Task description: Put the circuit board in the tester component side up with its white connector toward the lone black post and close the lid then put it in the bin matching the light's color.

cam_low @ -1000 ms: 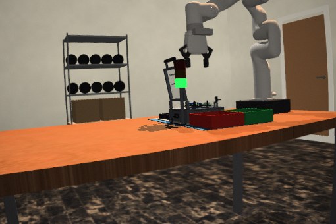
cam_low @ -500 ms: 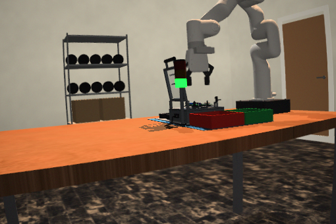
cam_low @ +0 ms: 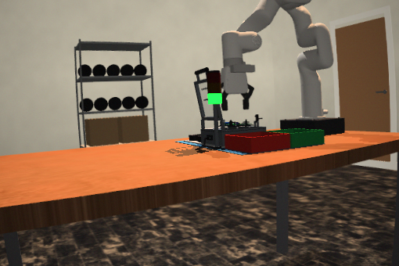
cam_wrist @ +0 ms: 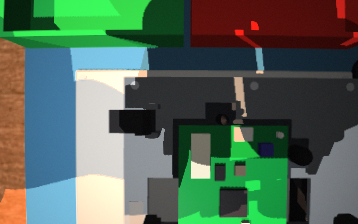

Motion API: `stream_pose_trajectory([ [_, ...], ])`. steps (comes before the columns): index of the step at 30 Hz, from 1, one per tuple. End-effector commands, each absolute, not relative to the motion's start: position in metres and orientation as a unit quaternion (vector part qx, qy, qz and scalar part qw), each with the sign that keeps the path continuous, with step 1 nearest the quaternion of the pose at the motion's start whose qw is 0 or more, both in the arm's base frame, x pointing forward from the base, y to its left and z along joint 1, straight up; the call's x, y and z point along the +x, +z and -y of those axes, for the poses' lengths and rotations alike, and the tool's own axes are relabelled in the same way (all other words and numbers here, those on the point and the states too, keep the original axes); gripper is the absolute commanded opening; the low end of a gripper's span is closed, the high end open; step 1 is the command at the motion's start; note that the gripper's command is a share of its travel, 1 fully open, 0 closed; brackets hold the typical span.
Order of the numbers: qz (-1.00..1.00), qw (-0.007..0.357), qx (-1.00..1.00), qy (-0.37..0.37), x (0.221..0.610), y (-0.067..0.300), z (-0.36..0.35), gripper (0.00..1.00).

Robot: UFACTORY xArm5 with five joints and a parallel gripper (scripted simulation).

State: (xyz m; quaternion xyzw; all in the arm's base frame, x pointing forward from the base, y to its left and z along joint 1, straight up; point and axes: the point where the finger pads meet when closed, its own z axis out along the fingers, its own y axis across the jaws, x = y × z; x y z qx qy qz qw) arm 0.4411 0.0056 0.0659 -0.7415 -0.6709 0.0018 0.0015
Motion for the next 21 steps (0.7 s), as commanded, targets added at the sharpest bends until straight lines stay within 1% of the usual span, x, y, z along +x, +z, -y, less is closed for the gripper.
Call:
stream_pose_trajectory([
  [1, 0.671, 0.000, -0.742, 0.000, 0.443, 0.067, -0.006, 1.00],
  [12, 0.671, 0.000, -0.742, 0.000, 0.443, 0.064, -0.006, 1.00],
  [21, 0.671, 0.000, -0.742, 0.000, 0.443, 0.043, -0.006, 1.00],
])
